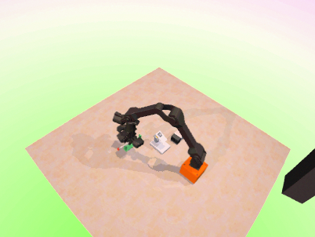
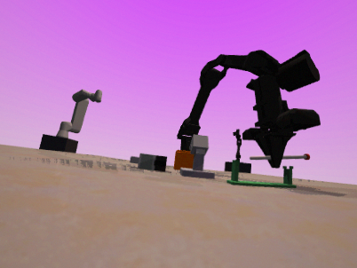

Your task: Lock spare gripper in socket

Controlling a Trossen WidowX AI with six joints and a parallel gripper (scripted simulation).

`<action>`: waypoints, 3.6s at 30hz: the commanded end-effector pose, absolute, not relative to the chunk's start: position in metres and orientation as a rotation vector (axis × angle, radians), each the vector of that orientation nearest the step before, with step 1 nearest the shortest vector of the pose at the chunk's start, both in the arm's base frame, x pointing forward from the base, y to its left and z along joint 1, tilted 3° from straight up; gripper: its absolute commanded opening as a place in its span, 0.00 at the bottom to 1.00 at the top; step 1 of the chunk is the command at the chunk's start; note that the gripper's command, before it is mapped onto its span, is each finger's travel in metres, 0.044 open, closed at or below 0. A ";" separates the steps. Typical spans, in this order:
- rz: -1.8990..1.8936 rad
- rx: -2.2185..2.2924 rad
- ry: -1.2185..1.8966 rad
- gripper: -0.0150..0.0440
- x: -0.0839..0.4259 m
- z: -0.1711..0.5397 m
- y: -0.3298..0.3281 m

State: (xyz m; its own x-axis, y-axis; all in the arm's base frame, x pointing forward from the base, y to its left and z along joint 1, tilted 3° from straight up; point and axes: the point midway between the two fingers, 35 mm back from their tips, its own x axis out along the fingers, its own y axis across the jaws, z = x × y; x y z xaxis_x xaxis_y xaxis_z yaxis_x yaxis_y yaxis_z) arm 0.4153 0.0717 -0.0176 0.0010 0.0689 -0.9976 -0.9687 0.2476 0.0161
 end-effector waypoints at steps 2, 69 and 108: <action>1.059 -0.971 1.272 0.25 0.416 -0.008 0.072; 1.058 -0.982 1.262 0.25 0.405 -0.039 0.013; 1.058 -0.982 1.262 0.25 0.405 -0.039 0.013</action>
